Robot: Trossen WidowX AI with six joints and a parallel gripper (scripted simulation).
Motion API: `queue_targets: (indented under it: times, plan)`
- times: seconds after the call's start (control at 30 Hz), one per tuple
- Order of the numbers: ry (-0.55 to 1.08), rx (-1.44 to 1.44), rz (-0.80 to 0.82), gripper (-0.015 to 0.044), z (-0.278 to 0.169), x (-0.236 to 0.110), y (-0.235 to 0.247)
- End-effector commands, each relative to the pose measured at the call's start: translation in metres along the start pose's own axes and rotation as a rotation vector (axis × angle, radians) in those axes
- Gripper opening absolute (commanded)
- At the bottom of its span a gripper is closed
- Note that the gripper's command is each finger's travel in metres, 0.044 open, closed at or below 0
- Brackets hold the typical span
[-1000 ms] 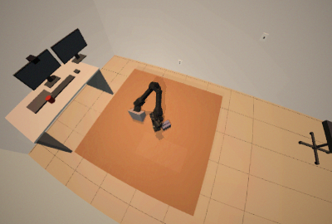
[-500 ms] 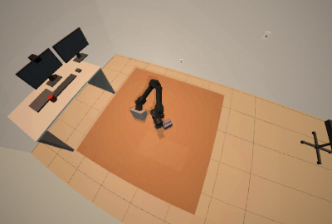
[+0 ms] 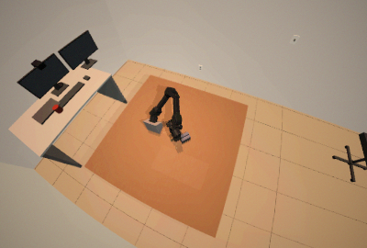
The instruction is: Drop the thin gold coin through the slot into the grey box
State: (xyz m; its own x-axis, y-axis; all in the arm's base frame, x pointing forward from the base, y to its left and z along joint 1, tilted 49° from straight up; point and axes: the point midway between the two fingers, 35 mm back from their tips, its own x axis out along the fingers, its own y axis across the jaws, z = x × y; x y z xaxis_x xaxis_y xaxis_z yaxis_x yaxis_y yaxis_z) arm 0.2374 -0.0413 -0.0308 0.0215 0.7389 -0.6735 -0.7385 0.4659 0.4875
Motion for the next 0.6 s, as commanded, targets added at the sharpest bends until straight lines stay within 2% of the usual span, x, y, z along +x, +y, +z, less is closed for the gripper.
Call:
queue_targets:
  times: [0.0,0.57]
  plan:
    - [0.0,0.0,0.004,0.0,0.009,0.0,-0.006]
    - [-0.001,0.0,0.002,0.0,0.046,-0.001,-0.031]
